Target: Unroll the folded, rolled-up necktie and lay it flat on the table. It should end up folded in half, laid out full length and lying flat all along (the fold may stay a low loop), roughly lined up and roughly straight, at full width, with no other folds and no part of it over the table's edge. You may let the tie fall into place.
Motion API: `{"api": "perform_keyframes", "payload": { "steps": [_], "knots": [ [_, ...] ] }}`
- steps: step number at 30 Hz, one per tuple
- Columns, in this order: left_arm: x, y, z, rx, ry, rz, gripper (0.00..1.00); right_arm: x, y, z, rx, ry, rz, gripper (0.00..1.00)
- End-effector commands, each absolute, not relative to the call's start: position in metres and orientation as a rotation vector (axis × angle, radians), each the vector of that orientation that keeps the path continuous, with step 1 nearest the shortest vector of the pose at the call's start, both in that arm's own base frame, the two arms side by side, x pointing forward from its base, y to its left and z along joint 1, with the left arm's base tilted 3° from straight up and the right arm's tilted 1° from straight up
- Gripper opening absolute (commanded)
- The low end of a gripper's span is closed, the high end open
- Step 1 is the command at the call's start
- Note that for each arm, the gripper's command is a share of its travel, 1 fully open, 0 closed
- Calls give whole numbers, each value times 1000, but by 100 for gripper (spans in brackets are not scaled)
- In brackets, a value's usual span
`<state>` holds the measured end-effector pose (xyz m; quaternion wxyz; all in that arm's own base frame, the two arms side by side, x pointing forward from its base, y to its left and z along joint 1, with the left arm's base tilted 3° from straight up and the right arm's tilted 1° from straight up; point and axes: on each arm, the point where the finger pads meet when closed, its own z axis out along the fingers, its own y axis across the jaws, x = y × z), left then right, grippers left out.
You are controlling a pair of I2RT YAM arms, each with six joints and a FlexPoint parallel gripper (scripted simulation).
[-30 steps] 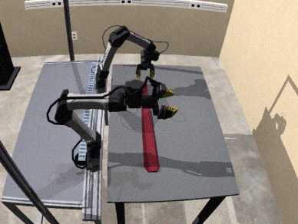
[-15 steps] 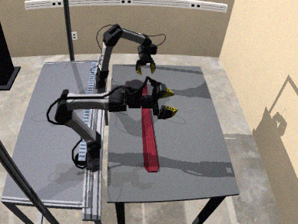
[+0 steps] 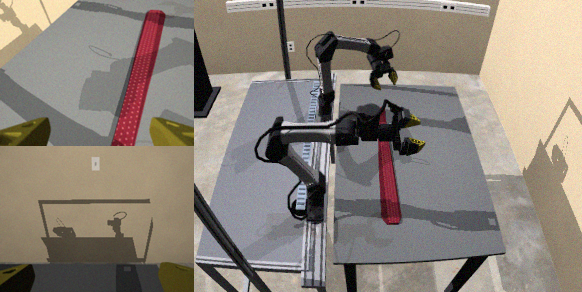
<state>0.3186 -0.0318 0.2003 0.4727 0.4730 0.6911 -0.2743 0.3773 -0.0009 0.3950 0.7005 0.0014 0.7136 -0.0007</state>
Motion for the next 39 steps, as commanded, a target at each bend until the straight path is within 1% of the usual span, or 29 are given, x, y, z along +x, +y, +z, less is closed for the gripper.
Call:
{"api": "perform_keyframes", "payload": {
  "steps": [1,15,17,32,39],
  "knots": [
    [331,-26,211,1011,1718,-580,79,377,-1,395,3,1589,-1,100],
    [347,-17,276,645,1709,-370,84,377,-1,395,3,1589,-1,100],
    [347,-17,276,645,1709,-370,84,377,-1,395,3,1589,-1,100],
    [364,-8,342,290,1659,-167,90,377,-1,395,3,1589,-1,100],
    [368,-6,359,195,1639,-112,92,377,-1,395,3,1589,-1,100]
  ]
}}
